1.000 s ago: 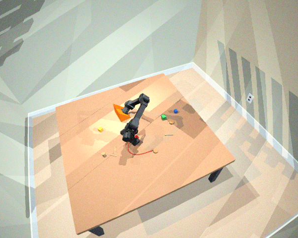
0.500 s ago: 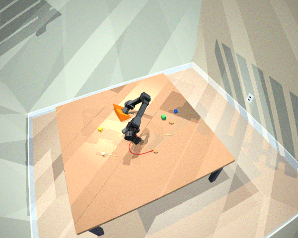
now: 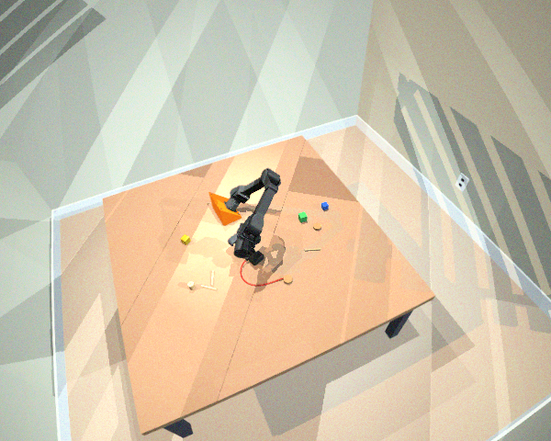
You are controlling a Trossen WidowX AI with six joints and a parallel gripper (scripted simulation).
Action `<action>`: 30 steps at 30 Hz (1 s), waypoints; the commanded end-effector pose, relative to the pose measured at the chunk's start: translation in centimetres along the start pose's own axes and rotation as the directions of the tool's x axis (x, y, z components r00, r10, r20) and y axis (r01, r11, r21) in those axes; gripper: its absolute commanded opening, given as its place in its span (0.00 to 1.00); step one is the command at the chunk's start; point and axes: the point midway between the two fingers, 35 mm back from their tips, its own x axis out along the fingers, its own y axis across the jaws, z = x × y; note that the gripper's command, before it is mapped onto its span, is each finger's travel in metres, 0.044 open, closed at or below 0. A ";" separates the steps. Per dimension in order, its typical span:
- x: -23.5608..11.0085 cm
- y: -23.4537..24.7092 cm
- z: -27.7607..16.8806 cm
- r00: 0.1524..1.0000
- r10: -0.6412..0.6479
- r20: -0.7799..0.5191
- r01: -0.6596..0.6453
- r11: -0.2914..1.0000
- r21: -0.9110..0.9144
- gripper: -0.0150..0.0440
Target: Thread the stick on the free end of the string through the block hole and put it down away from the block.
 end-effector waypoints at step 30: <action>-7.7 0.0 0.4 1.000 -0.013 -0.005 0.014 0.988 0.152 0.46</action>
